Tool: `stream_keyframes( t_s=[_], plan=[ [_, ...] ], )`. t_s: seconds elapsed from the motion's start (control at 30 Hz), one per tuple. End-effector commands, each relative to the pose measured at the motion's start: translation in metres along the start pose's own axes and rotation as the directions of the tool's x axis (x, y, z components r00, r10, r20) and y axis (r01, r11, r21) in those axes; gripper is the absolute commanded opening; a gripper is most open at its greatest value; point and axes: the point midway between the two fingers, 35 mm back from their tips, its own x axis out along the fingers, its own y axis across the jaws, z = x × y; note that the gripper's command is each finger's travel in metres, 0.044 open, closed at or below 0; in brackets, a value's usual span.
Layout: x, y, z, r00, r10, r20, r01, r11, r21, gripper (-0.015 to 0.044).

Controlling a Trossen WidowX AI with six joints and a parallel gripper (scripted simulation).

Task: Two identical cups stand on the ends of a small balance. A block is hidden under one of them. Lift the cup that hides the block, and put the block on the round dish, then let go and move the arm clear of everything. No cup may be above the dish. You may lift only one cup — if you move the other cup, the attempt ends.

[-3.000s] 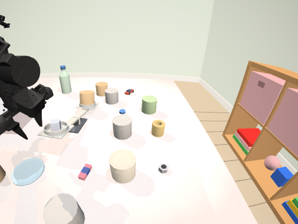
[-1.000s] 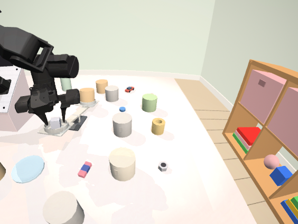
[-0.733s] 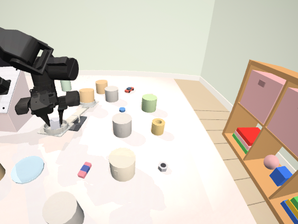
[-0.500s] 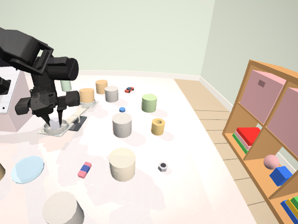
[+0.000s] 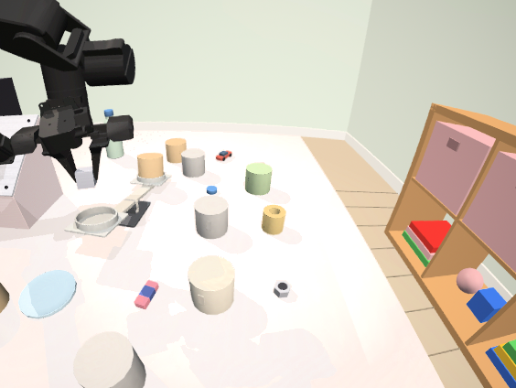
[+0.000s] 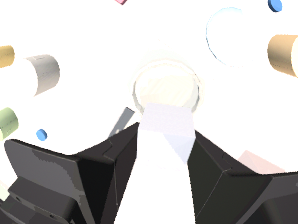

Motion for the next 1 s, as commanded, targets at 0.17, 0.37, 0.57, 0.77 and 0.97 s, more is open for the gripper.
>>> stream_keyframes(
  t_s=[0.17,0.37,0.57,0.77,0.97],
  plan=[
    [-0.014,-0.004,0.005,1.000,0.006,-0.005,-0.006,1.000,0.005,0.0000],
    [0.004,-0.016,0.022,1.000,0.008,-0.023,-0.008,1.000,0.007,0.0000],
    [0.022,-0.029,0.038,0.999,0.012,-0.033,-0.012,1.000,0.009,0.0000],
    [0.038,-0.045,0.054,0.999,0.015,-0.034,-0.015,1.000,0.010,0.0000],
    [0.054,-0.063,0.069,1.000,0.016,-0.027,-0.015,1.000,0.010,0.0000]
  ],
)
